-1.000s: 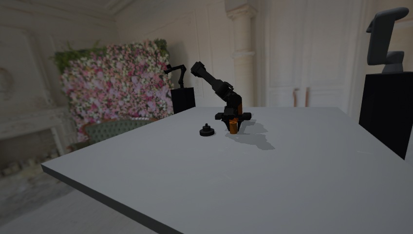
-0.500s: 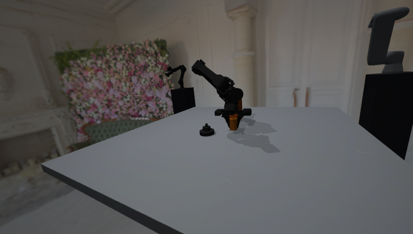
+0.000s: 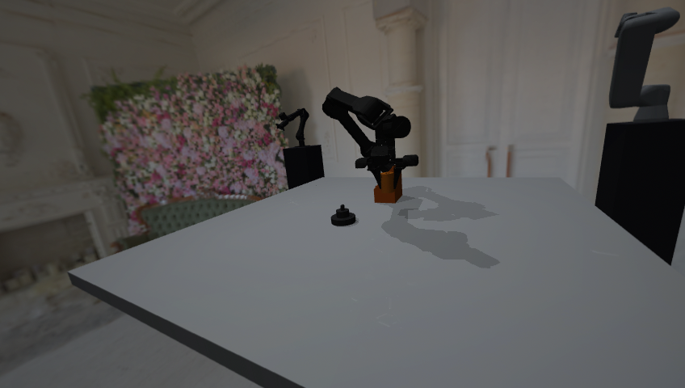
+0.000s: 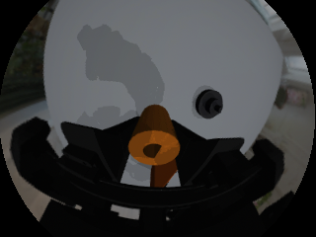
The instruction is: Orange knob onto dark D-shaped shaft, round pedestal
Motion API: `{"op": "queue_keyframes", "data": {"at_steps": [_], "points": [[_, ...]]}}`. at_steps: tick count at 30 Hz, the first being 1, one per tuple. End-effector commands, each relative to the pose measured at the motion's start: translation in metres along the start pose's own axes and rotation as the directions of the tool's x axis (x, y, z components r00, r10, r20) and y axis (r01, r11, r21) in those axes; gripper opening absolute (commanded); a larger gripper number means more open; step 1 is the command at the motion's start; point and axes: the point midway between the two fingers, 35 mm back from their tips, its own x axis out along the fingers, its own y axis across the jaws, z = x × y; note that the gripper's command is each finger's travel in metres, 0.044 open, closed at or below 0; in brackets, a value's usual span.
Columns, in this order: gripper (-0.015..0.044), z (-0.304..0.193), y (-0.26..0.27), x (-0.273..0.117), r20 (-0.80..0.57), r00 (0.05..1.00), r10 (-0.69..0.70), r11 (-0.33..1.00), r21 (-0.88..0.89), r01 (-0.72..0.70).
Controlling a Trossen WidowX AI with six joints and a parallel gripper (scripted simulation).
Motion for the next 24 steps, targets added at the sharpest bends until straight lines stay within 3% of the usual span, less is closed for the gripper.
{"op": "queue_keyframes", "data": {"at_steps": [1,6,24], "points": [[0.0000,-0.002,0.000,-0.023,-0.004,1.000,0.002,1.000,0.013,-0.002],[0.0000,-0.004,-0.001,-0.038,-0.011,1.000,-0.002,1.000,0.018,0.002],[0.0000,0.011,-0.046,-0.022,-0.004,1.000,0.017,1.000,0.020,-0.017]]}}
